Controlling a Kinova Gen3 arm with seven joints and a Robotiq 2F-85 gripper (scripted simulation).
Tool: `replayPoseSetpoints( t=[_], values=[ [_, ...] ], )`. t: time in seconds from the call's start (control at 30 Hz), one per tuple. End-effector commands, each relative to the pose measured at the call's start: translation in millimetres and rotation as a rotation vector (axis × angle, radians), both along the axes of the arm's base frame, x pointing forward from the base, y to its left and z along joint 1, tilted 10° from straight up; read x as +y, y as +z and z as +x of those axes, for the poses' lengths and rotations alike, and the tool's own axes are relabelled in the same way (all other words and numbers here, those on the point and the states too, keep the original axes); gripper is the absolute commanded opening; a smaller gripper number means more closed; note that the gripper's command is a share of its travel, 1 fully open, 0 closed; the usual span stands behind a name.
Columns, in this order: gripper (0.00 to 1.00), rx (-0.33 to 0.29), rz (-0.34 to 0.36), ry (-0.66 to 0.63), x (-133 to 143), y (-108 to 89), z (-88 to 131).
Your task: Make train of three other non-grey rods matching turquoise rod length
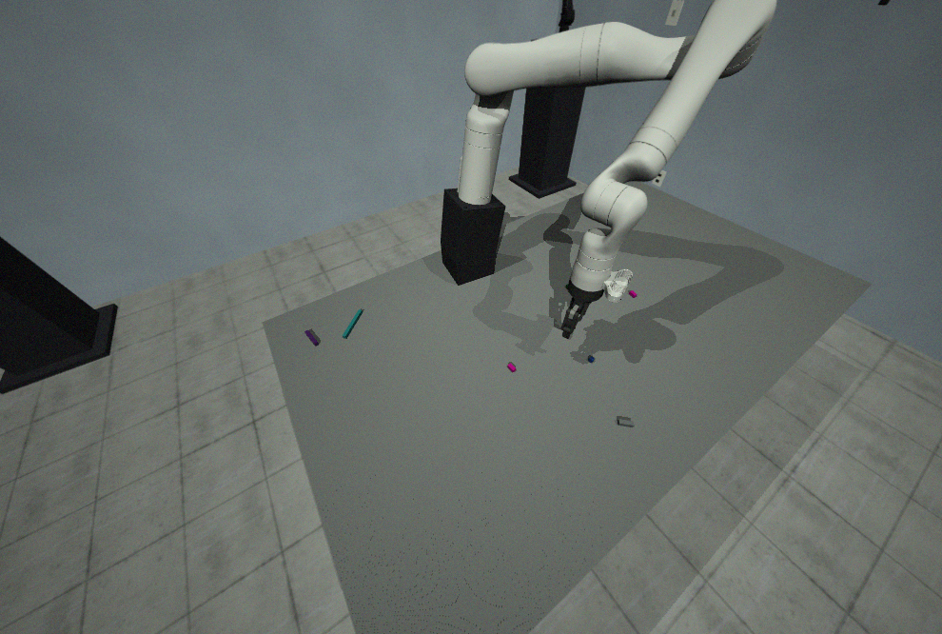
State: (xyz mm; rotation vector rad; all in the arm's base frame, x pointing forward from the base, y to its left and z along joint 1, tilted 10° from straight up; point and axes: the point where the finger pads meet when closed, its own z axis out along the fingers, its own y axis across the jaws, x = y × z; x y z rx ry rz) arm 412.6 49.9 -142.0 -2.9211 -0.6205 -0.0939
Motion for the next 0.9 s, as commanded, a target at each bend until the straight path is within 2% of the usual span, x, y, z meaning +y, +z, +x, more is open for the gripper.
replayPoseSetpoints(
  t=[0.0, 0.3, 0.37, 0.53, 0.73, 0.77, 0.87],
  values=[
    [1.0, 0.016, -0.006, -0.081, -41.3, -8.1, 1.6],
    [1.0, 0.048, 0.003, -0.247, -120.2, -18.5, -7.1],
    [1.0, 0.048, 0.003, -0.247, -120.2, -18.5, -7.1],
    [1.0, 0.064, 0.009, -0.33, -158.2, -23.5, -17.5],
    [1.0, 0.068, 0.01, -0.347, -166.2, -24.6, -20.3],
    [0.24, 0.068, 0.01, -0.347, -166.2, -24.6, -20.3],
    [0.24, 0.068, 0.01, -0.347, -166.2, -24.6, -20.3]
  ],
)
